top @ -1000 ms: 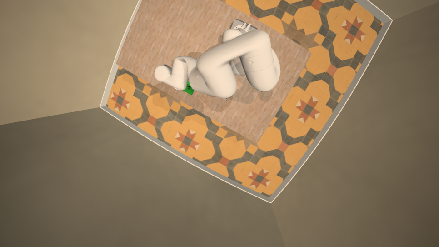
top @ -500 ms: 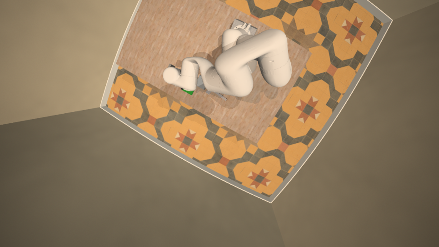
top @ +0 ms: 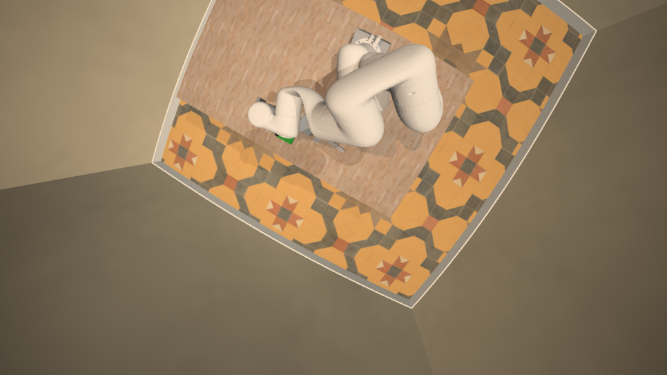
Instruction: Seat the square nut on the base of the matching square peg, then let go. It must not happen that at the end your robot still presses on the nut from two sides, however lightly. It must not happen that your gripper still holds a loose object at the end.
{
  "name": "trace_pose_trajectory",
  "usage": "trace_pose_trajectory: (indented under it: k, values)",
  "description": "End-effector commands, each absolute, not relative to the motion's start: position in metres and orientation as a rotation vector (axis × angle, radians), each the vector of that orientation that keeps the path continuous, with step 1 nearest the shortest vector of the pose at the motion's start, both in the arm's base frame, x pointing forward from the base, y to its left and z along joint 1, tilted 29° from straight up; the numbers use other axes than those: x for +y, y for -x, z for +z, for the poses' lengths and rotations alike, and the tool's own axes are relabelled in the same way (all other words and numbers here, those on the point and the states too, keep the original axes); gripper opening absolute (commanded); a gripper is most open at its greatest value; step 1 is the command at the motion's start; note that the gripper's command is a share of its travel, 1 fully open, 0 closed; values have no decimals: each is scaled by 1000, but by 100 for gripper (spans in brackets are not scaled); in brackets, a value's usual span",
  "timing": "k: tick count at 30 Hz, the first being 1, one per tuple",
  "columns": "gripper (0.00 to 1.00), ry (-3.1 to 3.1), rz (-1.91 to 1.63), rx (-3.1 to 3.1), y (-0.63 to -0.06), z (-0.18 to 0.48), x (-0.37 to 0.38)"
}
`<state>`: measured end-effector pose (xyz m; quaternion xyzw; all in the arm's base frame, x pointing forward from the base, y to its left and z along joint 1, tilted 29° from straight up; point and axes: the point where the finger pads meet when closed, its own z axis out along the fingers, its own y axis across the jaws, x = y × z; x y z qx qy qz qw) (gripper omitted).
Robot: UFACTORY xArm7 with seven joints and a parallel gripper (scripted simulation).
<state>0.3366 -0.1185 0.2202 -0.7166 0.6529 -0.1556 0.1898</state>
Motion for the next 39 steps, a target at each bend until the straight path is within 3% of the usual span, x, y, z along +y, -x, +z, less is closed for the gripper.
trace_pose_trajectory:
  k: [1,39]
  values:
    - [60,2013,-442,1834,-340,217,-119]
    - [60,2013,-441,1834,-373,155,-114]
